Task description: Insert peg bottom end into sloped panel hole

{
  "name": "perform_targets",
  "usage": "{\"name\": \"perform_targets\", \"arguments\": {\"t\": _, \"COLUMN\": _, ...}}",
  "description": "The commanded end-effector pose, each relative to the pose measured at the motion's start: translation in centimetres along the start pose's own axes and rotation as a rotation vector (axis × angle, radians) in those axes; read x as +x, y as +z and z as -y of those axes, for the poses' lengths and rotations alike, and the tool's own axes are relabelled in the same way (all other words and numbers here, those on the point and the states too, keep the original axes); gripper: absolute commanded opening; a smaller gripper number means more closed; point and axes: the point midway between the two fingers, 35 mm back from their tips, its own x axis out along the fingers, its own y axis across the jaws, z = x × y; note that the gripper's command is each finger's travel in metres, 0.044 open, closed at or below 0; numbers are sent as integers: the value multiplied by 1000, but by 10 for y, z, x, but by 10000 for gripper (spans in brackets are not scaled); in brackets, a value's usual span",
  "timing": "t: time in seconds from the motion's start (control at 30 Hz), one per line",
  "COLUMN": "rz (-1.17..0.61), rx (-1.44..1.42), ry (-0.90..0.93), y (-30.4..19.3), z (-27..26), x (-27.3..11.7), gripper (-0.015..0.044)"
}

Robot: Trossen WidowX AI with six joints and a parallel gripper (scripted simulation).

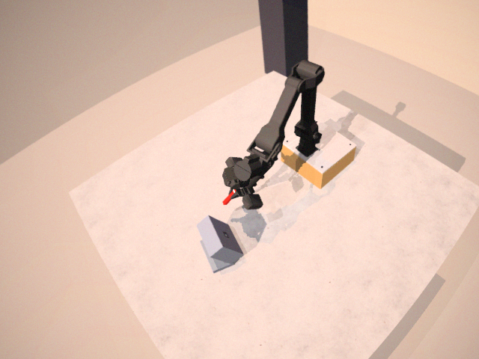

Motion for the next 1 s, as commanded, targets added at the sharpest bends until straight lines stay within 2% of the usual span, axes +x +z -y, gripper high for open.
{"name": "perform_targets", "arguments": {"t": 0.0, "rz": 16, "rx": 3, "ry": 0, "y": -1, "z": -3, "x": -2, "gripper": 0}}
{"name": "perform_targets", "arguments": {"t": 0.97, "rz": 159, "rx": 36, "ry": 46, "y": -4, "z": -38, "x": -22, "gripper": 0}}
